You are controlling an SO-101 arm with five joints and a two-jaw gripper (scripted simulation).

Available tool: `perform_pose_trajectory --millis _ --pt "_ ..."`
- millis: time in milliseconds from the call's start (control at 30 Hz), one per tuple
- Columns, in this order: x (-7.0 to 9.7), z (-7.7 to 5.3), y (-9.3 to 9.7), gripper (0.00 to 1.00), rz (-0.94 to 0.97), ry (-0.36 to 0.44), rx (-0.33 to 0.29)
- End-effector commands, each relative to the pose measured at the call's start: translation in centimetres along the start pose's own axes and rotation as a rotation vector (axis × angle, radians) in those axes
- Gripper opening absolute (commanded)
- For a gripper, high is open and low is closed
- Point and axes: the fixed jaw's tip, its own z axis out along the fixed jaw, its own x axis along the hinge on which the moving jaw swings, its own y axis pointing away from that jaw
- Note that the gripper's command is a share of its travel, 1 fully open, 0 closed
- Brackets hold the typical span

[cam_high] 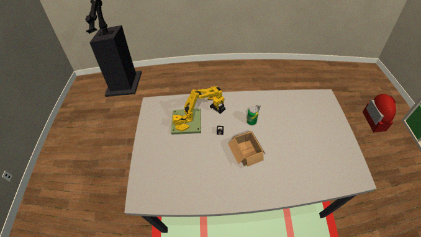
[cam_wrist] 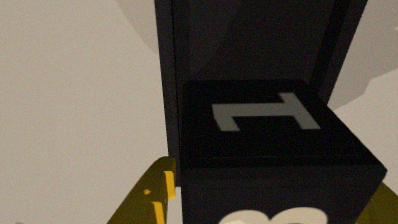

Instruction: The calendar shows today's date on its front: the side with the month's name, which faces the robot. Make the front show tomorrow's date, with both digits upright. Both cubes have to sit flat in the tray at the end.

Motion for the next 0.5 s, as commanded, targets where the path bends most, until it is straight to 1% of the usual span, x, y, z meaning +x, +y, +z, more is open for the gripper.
perform_pose_trajectory --millis 0,467 --pt "-0.28 0.26 0.04 0.28 -0.012 -0.007 -0.018" --pt "-0.28 0.27 -0.08 0.27 -0.012 -0.007 -0.018"
